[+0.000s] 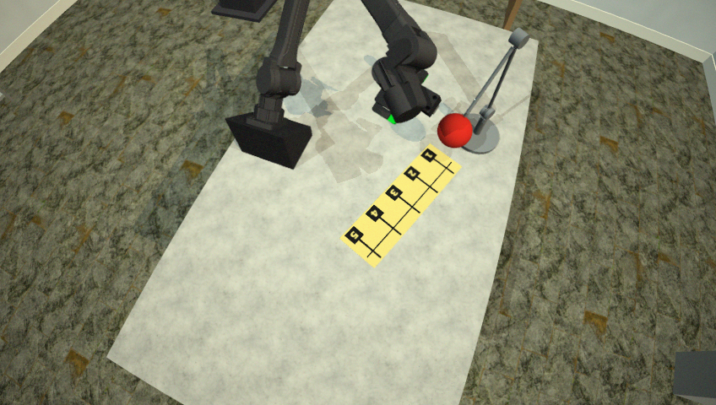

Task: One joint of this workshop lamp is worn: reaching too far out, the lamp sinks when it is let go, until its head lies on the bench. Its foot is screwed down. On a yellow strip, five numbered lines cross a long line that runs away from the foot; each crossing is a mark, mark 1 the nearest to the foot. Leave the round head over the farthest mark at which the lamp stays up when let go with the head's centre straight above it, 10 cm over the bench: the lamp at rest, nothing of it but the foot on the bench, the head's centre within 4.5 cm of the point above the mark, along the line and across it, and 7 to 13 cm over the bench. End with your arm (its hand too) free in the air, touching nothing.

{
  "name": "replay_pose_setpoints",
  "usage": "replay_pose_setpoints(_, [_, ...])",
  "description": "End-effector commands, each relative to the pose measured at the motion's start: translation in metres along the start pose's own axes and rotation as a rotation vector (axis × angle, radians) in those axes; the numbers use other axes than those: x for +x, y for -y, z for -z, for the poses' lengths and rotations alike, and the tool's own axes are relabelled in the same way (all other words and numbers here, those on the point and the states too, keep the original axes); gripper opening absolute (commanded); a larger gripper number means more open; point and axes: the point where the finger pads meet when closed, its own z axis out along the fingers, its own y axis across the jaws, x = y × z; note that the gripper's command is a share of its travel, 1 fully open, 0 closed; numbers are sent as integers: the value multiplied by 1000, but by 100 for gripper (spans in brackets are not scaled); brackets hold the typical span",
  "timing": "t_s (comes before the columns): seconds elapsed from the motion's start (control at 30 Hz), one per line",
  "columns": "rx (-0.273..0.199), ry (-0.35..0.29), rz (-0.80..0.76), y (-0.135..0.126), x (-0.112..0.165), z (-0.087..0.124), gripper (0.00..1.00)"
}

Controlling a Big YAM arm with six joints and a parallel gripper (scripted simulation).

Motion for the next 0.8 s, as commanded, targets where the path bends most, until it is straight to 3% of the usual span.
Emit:
replay_pose_setpoints(0.0, [-2, 9, -43, -6, -7, 4, 100])
replay_pose_setpoints(0.77, [-37, 17, -435, -19, -29, 7, 100])
